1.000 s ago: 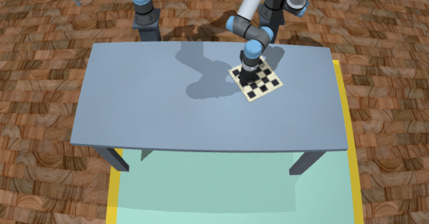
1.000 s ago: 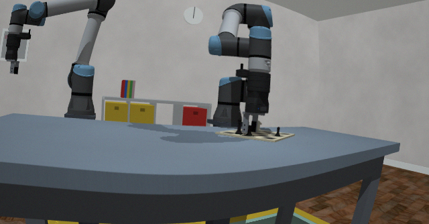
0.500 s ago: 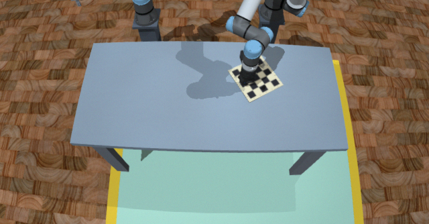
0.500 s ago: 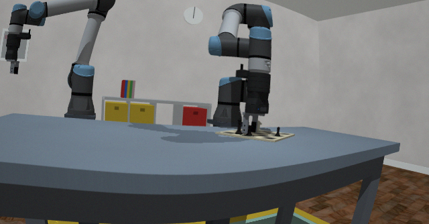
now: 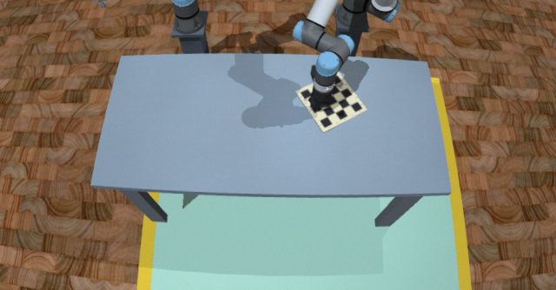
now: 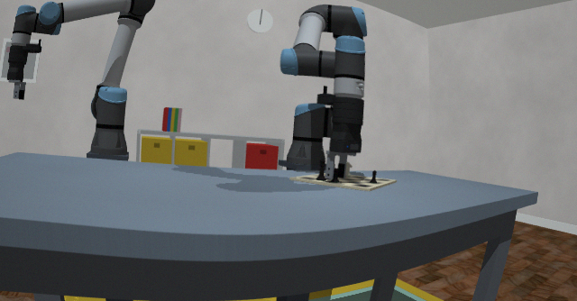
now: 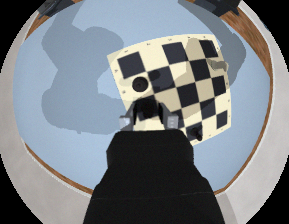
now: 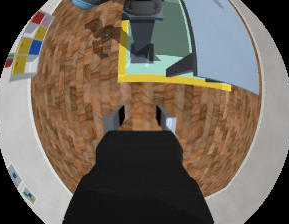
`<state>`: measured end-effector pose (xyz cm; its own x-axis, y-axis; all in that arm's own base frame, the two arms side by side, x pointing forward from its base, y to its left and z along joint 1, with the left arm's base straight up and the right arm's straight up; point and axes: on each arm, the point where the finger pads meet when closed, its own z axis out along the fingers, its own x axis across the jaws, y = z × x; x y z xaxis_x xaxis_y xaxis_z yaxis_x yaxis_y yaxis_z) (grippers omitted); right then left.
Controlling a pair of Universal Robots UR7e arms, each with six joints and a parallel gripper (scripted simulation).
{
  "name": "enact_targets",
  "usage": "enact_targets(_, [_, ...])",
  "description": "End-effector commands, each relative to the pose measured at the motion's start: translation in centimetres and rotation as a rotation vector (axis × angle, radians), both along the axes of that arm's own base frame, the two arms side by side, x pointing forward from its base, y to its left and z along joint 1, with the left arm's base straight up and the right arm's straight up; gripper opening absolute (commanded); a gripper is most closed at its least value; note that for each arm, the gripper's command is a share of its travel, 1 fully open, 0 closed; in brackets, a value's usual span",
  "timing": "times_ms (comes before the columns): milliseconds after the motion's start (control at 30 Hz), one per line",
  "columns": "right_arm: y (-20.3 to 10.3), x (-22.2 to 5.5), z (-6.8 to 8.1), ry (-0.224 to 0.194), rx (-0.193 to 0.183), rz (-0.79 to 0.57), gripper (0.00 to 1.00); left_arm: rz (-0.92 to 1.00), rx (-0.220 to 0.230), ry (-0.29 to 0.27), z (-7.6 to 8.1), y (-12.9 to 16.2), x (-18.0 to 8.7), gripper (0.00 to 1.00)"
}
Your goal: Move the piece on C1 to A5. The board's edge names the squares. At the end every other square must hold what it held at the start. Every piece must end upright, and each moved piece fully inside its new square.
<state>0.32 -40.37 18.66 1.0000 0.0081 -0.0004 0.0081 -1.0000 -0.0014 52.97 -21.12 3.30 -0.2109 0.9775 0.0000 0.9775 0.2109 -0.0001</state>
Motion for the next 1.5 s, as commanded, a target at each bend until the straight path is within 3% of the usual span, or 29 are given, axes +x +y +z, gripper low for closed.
enact_targets(0, [-0.03, 0.01, 0.04, 0.000, -0.001, 0.000, 1.00, 0.000, -0.001, -0.002, 0.07, -0.02, 0.04, 0.73])
enact_targets(133, [-0.03, 0.01, 0.04, 0.000, -0.001, 0.000, 1.00, 0.000, -0.001, -0.002, 0.07, -0.02, 0.04, 0.73])
enact_targets(167, [-0.03, 0.01, 0.04, 0.000, -0.001, 0.000, 1.00, 0.000, -0.001, -0.002, 0.07, -0.02, 0.04, 0.00])
enact_targets(1467, [-0.03, 0.01, 0.04, 0.000, -0.001, 0.000, 1.00, 0.000, -0.001, -0.002, 0.43, -0.02, 0.04, 0.00])
